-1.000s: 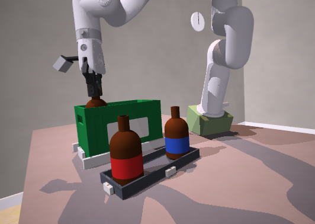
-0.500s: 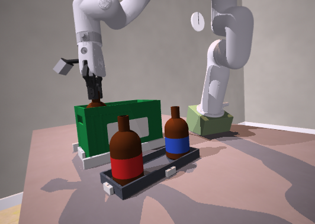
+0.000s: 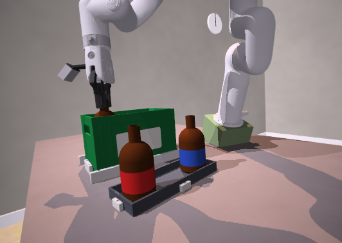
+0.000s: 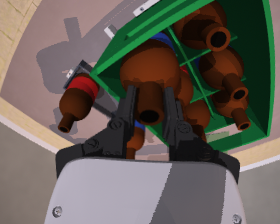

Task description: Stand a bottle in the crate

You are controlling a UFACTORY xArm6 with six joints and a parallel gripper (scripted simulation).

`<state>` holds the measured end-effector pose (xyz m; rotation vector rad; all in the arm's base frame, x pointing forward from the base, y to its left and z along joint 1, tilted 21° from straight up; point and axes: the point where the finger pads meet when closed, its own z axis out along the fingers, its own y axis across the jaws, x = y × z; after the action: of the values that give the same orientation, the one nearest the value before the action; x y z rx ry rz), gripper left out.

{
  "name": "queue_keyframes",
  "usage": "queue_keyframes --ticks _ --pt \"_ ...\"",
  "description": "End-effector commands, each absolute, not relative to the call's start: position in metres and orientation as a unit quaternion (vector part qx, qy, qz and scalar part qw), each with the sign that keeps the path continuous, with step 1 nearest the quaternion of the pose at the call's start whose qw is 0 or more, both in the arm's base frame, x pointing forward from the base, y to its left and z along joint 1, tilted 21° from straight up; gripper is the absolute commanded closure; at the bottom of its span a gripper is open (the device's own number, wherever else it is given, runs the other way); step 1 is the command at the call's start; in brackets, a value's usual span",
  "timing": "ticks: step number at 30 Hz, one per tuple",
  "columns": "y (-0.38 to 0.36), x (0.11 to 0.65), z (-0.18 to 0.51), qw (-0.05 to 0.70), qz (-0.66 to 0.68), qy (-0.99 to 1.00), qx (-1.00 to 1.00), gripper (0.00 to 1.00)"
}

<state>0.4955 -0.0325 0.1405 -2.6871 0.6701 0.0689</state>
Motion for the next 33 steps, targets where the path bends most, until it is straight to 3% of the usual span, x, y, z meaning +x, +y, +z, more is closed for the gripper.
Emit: queue_keyframes --ticks 1,33 --pt "-0.033 0.497 0.142 0.185 0.022 0.238 -0.953 1.0" --pt "-0.027 0.498 0.126 0.185 0.022 0.238 -0.953 1.0"
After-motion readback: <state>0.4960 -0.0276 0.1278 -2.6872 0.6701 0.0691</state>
